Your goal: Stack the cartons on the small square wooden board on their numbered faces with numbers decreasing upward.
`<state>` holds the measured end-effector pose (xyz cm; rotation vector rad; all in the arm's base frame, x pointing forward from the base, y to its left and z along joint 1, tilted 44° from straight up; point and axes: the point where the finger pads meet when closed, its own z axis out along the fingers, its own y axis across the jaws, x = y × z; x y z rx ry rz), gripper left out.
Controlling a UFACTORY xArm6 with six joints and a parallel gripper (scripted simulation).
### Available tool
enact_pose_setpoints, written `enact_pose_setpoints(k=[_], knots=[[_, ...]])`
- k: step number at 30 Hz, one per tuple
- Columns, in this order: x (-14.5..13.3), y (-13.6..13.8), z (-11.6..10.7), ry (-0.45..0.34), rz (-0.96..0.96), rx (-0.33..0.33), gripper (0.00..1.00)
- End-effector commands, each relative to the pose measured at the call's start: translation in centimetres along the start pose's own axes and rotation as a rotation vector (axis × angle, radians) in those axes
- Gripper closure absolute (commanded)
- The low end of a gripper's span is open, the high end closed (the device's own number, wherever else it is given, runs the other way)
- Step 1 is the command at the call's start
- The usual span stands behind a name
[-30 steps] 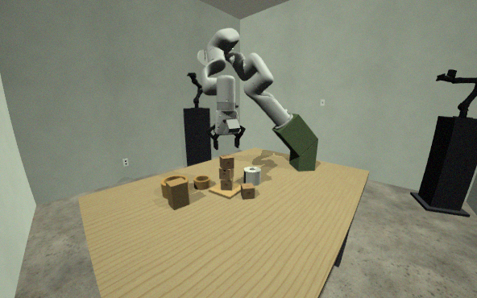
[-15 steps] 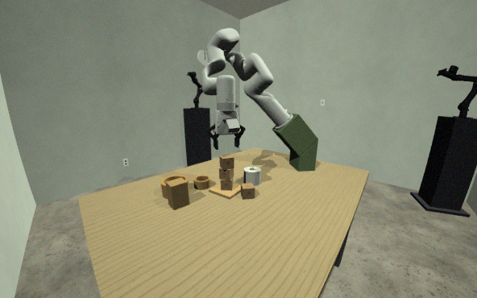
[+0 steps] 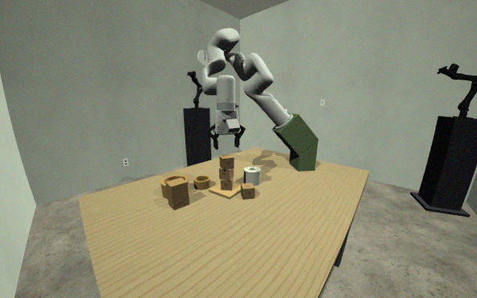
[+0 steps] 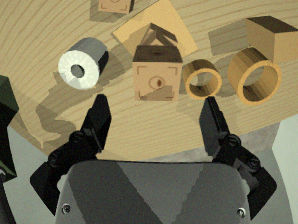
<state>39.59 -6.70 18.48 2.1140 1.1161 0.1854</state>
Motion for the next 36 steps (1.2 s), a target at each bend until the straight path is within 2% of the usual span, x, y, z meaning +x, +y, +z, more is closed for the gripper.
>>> enact_pose_setpoints(k=[1,29,32,36], knots=[[0.1,0.1,-0.1,0.002,0.001,-0.002,0.0],[0.1,0.1,-0.1,0.002,-0.006,-0.002,0.0],[0.7,-0.3,-0.1,0.003,-0.087,0.0,0.0],[2.6,-1.5,-0.3,0.005,-0.334,0.004,0.0]])
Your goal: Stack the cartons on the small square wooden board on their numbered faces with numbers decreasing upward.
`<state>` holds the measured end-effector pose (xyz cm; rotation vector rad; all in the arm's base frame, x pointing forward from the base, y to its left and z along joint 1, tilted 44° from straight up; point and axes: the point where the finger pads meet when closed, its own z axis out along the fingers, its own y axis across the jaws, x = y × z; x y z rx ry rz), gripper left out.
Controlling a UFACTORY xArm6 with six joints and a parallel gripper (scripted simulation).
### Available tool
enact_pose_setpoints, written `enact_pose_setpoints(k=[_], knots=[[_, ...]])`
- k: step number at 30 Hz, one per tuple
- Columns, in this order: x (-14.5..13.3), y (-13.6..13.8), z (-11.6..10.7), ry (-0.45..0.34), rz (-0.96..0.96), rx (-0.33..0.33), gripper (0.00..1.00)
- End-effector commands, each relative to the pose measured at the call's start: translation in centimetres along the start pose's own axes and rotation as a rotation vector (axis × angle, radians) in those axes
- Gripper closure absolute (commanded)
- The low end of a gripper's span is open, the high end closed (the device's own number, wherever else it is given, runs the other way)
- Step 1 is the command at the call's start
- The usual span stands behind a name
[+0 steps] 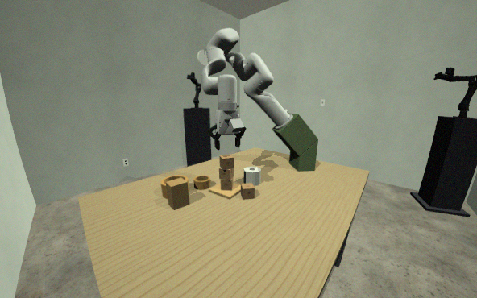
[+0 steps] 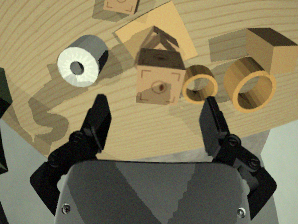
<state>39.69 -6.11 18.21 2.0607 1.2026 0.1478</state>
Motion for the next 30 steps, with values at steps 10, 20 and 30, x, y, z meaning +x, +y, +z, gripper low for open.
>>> enact_pose_setpoints(k=[10,20,30], knots=[[7.3,-4.3,-1.2,0.011,-0.63,-0.009,0.0],[8.5,-5.2,-1.6,0.008,-1.038,-0.019,0.0],[8.5,-5.2,-1.6,0.0,-1.284,-0.001,0.0]])
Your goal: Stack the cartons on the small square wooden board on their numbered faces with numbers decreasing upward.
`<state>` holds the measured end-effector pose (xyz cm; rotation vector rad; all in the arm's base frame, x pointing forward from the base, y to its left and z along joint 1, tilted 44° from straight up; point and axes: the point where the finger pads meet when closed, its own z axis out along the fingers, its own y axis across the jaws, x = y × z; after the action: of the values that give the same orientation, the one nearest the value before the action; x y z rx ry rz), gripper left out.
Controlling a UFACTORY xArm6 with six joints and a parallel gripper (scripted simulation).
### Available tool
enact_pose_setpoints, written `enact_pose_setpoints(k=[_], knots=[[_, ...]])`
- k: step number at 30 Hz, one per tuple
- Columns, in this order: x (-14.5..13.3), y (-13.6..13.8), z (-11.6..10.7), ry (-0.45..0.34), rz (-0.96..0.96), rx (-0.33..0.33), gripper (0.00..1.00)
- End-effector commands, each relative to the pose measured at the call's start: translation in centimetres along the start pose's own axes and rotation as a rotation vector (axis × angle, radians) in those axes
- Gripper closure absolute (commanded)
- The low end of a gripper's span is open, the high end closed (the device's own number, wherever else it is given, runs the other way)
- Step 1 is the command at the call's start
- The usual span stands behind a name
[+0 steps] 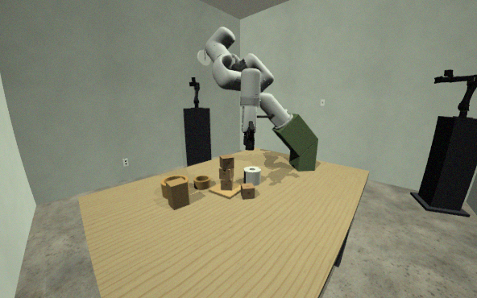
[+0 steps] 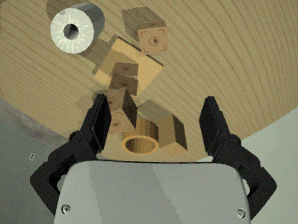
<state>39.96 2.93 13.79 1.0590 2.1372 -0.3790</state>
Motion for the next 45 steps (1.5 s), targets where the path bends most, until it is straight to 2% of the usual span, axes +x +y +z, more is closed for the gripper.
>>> enact_pose_setpoints(k=[1,45], knots=[[-0.03,0.12,-0.07,0.028,-0.129,0.024,0.0],[-0.06,0.15,0.34,0.027,-0.129,0.024,0.0]])
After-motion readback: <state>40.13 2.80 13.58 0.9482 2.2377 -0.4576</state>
